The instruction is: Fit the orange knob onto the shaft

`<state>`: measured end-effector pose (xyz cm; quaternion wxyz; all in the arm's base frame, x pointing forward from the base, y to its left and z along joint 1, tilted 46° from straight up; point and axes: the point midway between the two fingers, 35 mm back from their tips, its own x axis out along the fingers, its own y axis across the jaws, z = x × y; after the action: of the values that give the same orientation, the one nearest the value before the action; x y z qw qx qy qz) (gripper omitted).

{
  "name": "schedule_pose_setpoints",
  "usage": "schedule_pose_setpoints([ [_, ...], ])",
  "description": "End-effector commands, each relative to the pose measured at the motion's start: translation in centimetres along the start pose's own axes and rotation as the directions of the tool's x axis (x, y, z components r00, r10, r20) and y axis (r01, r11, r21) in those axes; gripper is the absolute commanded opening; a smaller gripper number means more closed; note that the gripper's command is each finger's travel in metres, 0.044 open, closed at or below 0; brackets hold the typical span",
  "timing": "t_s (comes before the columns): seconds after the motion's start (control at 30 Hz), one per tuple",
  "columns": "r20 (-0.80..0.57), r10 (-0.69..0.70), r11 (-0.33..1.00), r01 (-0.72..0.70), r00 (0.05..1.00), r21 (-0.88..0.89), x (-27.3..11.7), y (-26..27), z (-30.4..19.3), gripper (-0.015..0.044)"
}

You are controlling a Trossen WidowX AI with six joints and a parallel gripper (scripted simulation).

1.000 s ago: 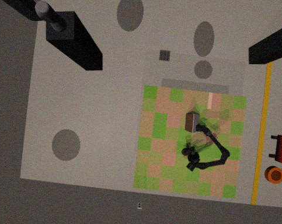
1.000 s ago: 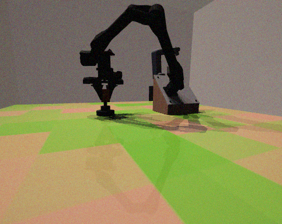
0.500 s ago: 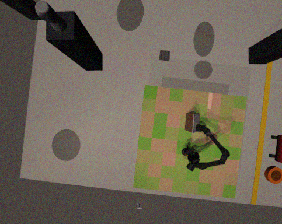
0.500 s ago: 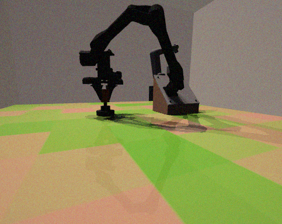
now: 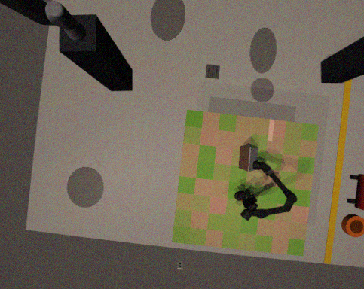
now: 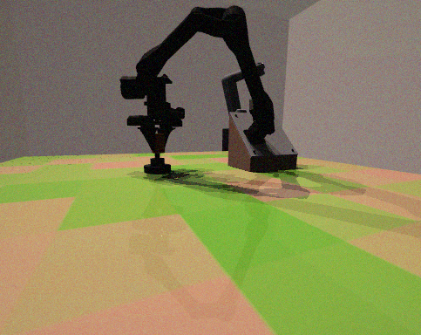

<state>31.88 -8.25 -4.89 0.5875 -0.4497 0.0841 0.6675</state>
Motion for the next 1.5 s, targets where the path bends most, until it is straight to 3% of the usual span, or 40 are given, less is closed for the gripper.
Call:
schedule_pose_setpoints([
  [0.0, -0.006, -0.003, 1.000, 0.003, 1.000, -0.016, 0.02, -0.11, 0.01, 0.0000],
  [0.33, -0.006, -0.003, 1.000, 0.003, 1.000, -0.025, -0.43, -0.27, -0.07, 0.0000],
  [0.57, -0.006, -0.003, 0.975, 0.001, 1.000, -0.224, -0.50, -0.63, -0.20, 0.0000],
  [1.47, -0.006, -0.003, 0.975, 0.001, 1.000, -0.224, -0.28, -0.33, -0.21, 0.0000],
])
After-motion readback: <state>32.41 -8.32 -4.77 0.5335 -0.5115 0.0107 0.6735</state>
